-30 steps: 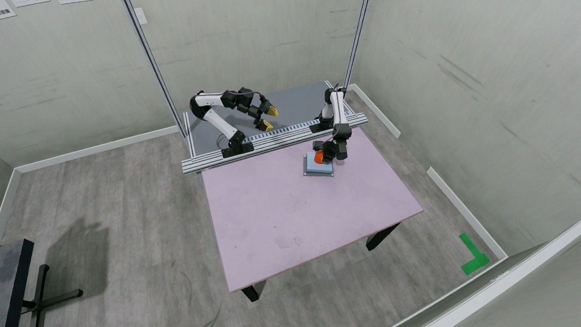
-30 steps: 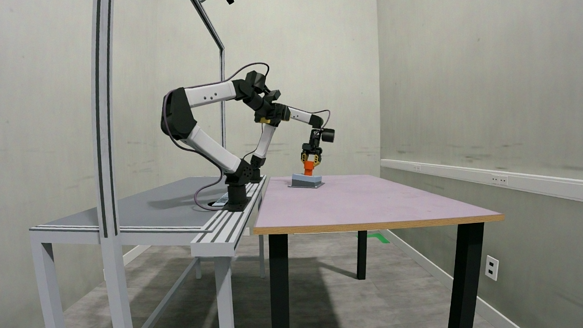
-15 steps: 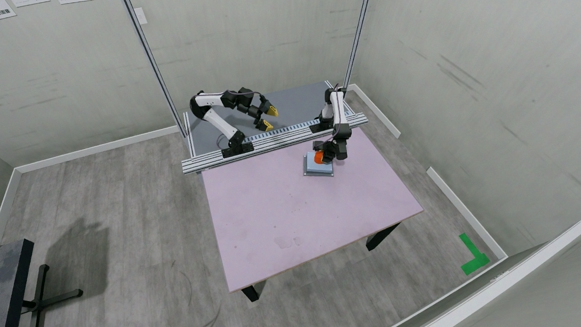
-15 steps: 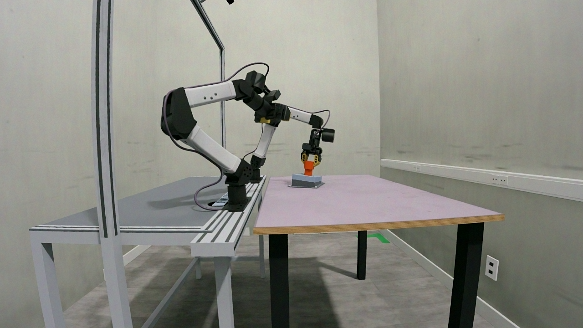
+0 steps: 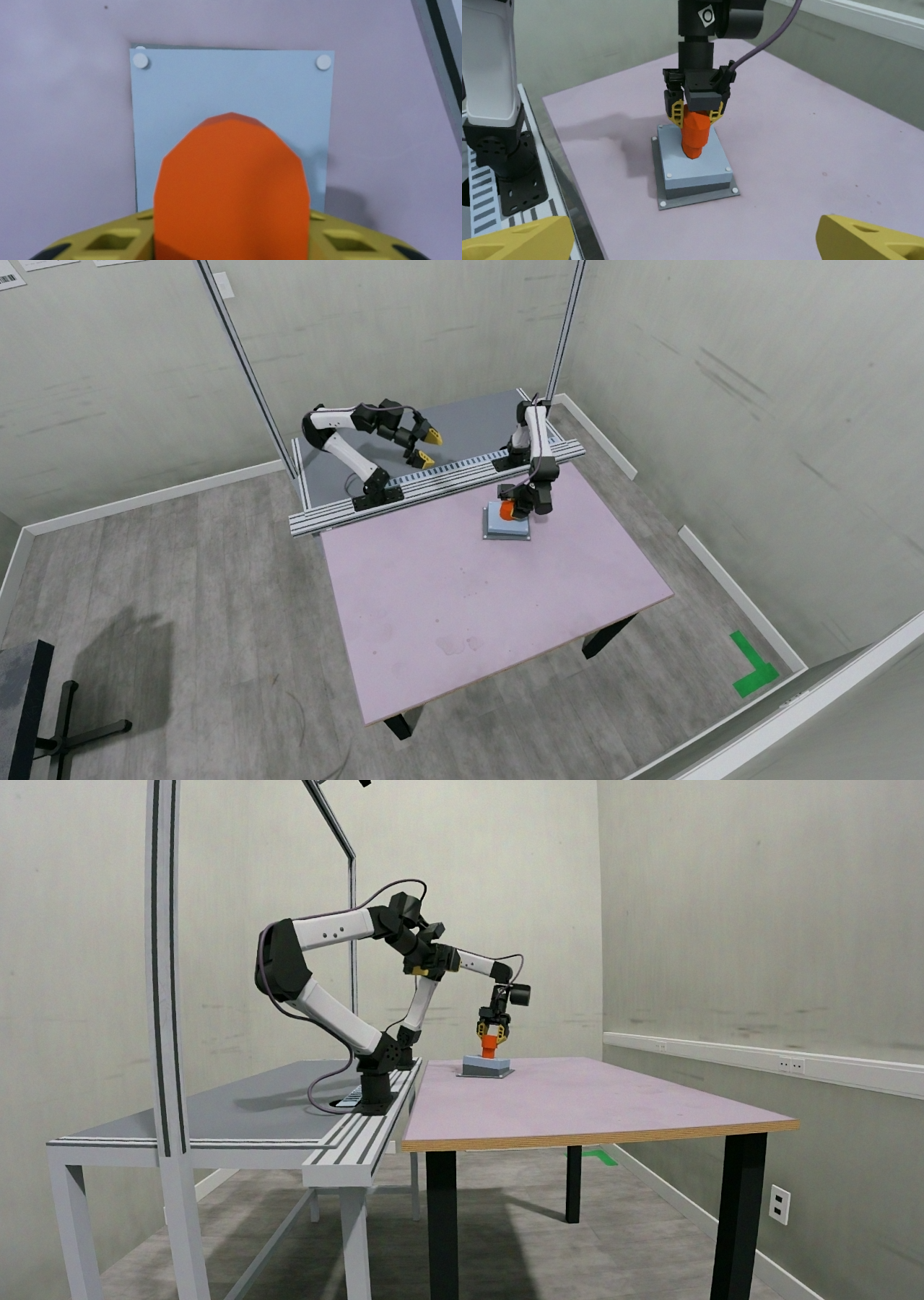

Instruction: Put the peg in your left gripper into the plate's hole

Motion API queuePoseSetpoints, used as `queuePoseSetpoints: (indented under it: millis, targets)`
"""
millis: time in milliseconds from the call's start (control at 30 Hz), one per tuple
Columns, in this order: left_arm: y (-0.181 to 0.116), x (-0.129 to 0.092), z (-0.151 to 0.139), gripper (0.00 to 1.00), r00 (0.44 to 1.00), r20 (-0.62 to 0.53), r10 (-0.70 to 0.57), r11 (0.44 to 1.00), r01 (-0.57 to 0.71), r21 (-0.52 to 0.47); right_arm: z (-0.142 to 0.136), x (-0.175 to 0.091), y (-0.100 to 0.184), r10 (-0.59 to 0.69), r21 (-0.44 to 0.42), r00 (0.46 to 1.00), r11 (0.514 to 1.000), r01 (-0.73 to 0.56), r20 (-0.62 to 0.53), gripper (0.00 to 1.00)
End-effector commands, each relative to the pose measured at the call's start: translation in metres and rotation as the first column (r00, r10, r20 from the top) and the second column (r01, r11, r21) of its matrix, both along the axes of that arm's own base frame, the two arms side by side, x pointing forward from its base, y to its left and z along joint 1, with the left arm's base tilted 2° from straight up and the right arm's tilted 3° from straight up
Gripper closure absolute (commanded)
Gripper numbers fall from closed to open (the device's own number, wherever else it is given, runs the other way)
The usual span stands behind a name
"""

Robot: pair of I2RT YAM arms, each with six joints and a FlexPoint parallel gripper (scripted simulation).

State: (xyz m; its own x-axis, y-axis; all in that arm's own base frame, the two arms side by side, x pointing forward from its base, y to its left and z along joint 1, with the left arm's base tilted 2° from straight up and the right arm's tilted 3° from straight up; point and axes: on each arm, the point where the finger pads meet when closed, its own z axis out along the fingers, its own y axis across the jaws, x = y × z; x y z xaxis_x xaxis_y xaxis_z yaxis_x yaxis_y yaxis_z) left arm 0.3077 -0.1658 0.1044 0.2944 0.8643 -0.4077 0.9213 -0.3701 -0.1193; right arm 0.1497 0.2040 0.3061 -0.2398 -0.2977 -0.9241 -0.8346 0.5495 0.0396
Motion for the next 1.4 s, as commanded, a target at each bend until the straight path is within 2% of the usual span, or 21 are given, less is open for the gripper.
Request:
queuePoseSetpoints:
  millis: [0,400,667,800,1367]
  targets:
    - [-0.001,0.006,0.022,0.66,0.998,0.059,0.007,1.0,-0.006,-0.028,0.005,0.002,0.0,-0.008,0.009,1.0,1.0,0.008,0.009,0.0]
    - [-0.001,0.006,0.025,0.66,0.998,0.065,0.007,1.0,-0.005,-0.03,0.005,0.002,0.0,-0.008,0.009,1.0,1.0,0.008,0.009,0.0]
    - [0.002,0.003,0.013,0.66,0.999,0.035,0.008,1.0,-0.008,-0.012,0.005,0.002,0.0,-0.008,0.009,1.0,1.0,0.008,0.009,0.0]
    - [0.001,0.002,0.023,0.66,0.999,0.051,0.011,1.0,-0.01,-0.016,0.005,0.002,0.0,-0.008,0.009,1.0,1.0,0.008,0.009,0.0]
    - [-0.003,0.002,0.004,0.66,0.999,0.041,0.01,1.0,-0.009,-0.022,0.005,0.002,0.0,-0.008,0.009,1.0,1.0,0.008,0.009,0.0]
